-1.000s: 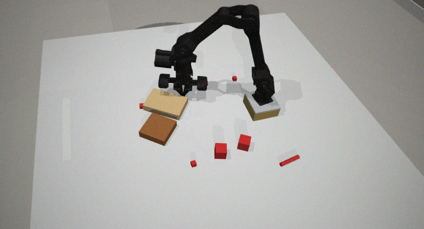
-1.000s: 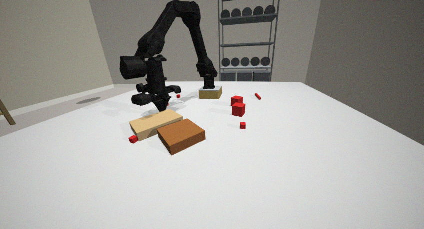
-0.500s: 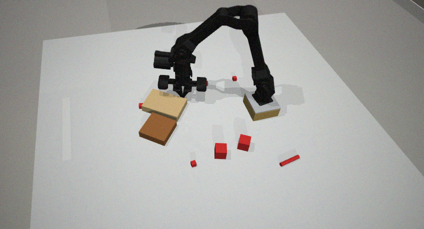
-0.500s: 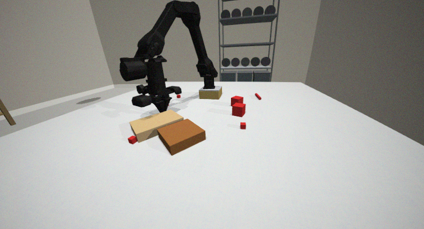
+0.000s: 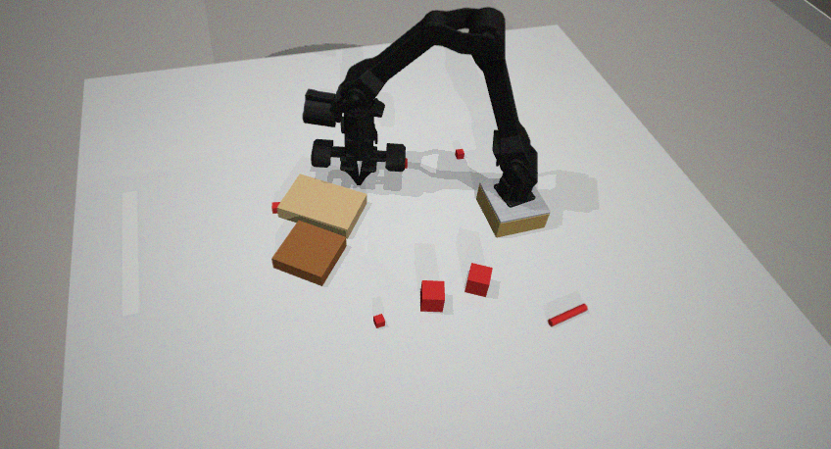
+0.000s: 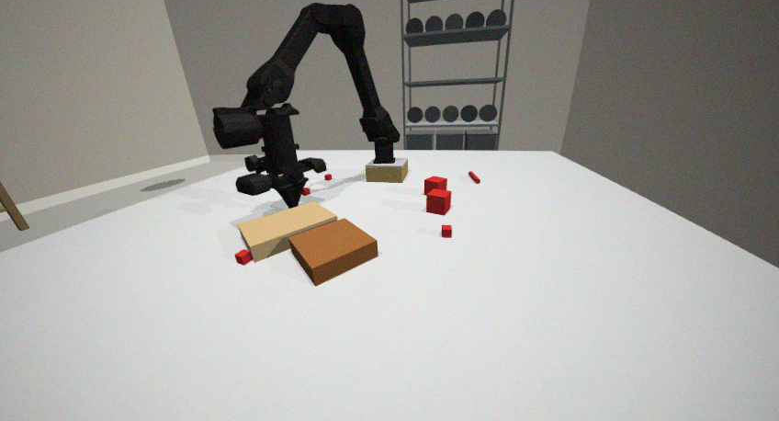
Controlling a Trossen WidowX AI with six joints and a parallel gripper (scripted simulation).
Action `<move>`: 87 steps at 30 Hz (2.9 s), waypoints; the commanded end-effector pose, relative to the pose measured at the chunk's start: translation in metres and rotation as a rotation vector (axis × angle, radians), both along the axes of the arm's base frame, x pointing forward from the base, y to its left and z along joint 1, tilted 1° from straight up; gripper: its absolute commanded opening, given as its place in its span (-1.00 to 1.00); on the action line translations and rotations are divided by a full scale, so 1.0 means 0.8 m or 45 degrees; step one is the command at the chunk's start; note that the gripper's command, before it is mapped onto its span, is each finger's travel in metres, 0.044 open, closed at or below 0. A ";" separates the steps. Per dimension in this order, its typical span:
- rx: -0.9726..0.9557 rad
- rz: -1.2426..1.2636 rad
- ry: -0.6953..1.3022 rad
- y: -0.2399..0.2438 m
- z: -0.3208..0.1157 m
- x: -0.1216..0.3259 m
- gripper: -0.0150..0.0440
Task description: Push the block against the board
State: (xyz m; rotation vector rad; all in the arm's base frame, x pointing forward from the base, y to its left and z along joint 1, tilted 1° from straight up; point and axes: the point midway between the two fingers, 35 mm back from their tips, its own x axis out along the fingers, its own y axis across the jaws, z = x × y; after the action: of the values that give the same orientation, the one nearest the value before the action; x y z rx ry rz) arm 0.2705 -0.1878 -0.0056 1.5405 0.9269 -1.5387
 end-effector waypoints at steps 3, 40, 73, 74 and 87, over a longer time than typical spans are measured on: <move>-0.001 0.006 -0.004 -0.012 0.002 -0.005 -0.49; -0.012 0.779 0.010 -0.006 0.070 -0.008 -0.49; -0.030 2.149 0.033 0.011 0.070 -0.003 -0.49; -0.030 2.149 0.033 0.011 0.070 -0.003 -0.49; -0.033 2.521 0.042 0.014 0.050 -0.002 -0.49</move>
State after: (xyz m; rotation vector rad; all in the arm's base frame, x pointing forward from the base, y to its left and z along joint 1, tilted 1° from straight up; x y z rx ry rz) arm 0.2703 -0.1786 0.0432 0.1125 1.5423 -0.1455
